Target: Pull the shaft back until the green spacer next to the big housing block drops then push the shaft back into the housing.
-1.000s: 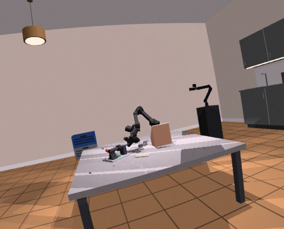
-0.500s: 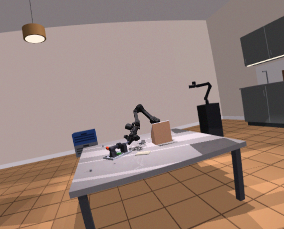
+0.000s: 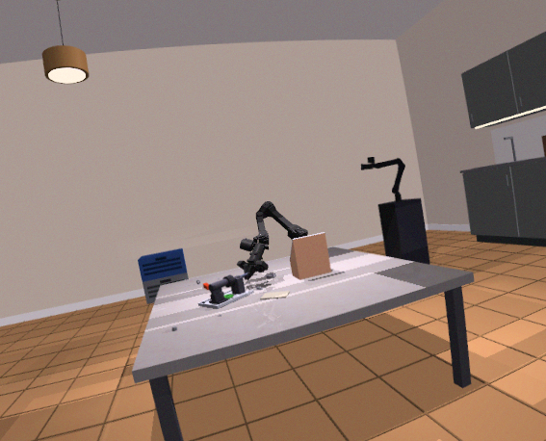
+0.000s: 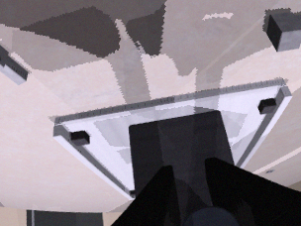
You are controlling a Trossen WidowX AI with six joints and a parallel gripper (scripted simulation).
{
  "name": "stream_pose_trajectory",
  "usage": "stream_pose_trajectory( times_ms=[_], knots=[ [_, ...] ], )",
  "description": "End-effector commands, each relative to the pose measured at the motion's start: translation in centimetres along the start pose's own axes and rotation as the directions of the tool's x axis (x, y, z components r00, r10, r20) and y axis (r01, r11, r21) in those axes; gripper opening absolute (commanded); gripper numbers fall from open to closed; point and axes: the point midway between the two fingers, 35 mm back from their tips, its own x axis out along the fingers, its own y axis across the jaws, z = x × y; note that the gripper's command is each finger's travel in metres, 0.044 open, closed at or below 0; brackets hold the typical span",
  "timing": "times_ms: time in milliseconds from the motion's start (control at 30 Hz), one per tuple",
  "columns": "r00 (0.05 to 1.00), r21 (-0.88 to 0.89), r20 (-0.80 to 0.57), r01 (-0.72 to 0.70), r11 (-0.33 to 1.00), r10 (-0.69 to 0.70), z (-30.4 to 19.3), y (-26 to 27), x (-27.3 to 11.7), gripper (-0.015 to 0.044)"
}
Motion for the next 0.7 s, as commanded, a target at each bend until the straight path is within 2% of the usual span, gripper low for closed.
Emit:
stream_pose_trajectory(
  times_ms=[0,667],
  knots=[
    [1.000,0.002,-0.004,-0.003,1.000,0.003,-0.29,0.08,0.17,0.0000],
    [1.000,0.002,-0.004,-0.003,1.000,0.003,-0.72,0.08,0.59,0.0000]
  ],
)
